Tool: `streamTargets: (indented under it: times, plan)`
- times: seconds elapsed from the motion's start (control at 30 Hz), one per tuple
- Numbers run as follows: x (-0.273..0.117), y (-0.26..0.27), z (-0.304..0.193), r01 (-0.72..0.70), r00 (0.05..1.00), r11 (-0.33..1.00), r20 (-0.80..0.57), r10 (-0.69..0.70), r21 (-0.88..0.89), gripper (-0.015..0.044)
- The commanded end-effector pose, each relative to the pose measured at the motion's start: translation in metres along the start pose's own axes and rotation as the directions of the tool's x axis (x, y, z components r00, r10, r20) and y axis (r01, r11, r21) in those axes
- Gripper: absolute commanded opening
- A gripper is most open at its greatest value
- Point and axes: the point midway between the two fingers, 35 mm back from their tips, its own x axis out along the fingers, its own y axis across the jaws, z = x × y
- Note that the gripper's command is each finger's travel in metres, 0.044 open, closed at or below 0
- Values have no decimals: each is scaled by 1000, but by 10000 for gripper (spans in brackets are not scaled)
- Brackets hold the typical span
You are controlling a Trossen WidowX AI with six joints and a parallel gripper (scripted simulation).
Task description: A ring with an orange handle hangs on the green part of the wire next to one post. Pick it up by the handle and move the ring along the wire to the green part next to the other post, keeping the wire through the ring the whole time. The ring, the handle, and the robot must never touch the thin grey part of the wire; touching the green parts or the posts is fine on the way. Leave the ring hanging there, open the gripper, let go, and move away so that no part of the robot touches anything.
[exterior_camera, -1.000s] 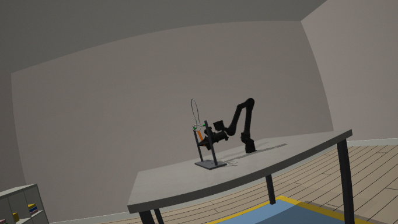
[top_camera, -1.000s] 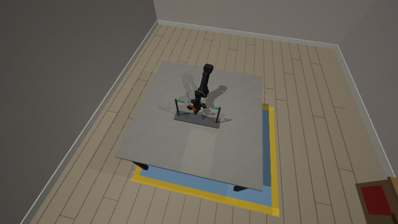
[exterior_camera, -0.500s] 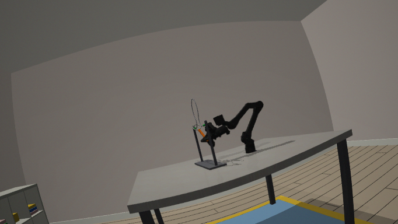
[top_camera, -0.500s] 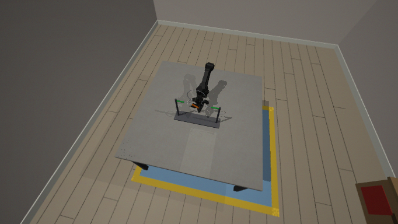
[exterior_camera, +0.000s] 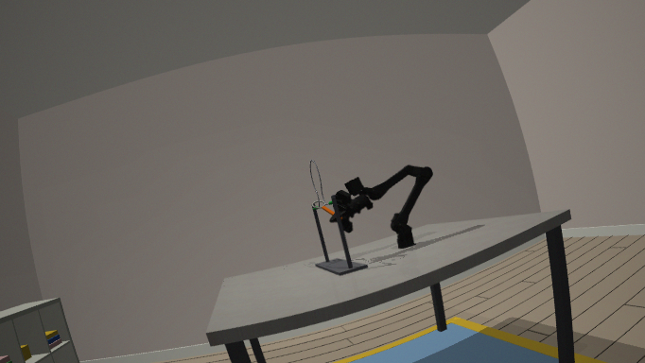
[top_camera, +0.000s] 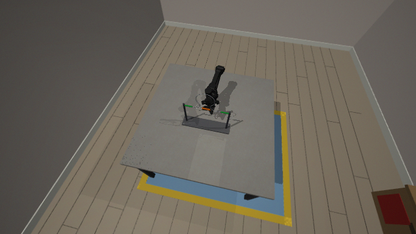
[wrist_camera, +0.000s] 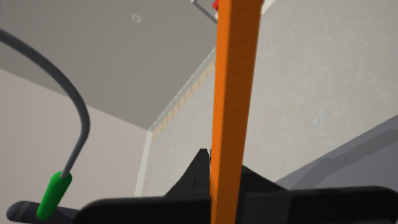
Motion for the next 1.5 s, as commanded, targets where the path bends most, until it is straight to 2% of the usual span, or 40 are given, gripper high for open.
streamTargets:
  times: [0.0, 0.57, 1.47]
  plan:
    - [-8, 15, 2, -34, 999, 998, -33, 36, 52, -150]
    - [-29, 47, 7, -110, 976, 963, -159, 152, 246, -150]
    - [-38, 89, 25, -202, 950, 841, -109, 292, 501, -150]
